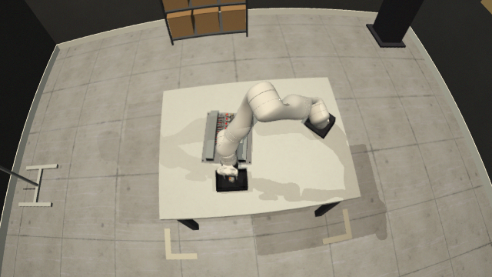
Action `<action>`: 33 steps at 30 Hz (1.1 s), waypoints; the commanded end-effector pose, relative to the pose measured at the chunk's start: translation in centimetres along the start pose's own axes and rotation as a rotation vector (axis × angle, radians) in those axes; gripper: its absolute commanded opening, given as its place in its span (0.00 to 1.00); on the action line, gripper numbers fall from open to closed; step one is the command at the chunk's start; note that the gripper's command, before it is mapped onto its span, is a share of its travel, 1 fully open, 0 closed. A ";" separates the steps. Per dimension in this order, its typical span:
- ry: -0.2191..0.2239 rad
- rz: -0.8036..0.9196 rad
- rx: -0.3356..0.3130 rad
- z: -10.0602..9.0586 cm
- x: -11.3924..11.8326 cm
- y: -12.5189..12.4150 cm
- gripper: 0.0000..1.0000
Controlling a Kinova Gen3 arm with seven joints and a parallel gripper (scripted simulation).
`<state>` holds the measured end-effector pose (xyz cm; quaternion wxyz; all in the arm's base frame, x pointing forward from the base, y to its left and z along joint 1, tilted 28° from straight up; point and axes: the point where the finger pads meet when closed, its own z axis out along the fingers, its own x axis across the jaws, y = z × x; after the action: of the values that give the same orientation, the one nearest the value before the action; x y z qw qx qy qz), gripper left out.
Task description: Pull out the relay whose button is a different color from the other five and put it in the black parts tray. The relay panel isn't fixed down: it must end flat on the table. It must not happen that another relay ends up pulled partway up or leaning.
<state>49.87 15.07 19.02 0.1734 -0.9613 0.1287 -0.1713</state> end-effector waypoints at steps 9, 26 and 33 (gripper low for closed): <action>0.002 0.000 0.000 -5.3 0.1 0.0 0.98; 0.002 0.000 0.000 -6.8 0.1 0.0 0.98; 0.002 0.000 0.000 -6.8 0.1 0.0 0.98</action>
<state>47.36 13.13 24.94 0.1733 -0.9613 0.1287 -0.1712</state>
